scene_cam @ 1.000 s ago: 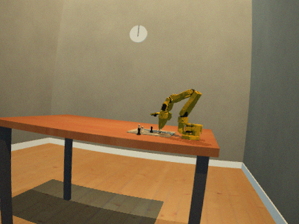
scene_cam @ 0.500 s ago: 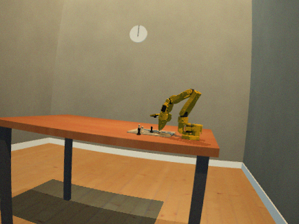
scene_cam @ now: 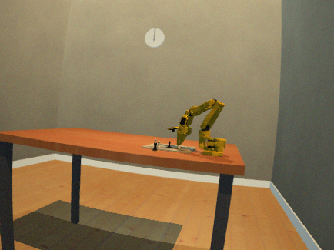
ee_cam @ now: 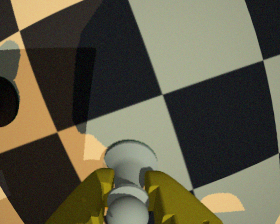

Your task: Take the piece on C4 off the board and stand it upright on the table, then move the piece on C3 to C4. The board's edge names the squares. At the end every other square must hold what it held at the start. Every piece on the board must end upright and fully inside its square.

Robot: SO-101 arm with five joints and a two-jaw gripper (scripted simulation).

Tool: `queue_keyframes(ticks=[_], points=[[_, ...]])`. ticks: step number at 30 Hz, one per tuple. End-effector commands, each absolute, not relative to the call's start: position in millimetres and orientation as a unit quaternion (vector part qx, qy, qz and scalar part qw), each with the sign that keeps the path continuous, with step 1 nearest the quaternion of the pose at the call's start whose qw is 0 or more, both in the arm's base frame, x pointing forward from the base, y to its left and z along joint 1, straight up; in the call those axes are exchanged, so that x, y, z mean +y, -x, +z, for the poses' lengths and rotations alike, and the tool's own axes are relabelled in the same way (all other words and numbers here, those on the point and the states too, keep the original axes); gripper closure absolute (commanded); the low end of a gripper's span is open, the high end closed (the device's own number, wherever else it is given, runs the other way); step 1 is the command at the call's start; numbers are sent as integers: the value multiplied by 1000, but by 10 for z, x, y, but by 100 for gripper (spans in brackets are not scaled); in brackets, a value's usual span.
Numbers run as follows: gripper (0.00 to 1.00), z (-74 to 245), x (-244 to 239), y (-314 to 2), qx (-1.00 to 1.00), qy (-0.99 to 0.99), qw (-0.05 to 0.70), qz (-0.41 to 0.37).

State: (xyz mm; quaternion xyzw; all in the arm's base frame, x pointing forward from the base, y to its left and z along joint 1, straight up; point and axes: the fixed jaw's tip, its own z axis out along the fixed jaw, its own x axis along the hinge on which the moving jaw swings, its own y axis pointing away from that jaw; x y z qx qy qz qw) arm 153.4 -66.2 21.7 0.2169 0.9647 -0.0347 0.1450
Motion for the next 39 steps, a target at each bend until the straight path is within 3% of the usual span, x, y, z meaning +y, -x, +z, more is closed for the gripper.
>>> queue_keyframes(ticks=[1, 10, 39], points=[[95, 177, -643, -1505, 967, -211, 136, -33], [91, 177, -643, -1505, 967, -211, 136, -33], [91, 171, -604, -1497, 967, -212, 136, -30]])
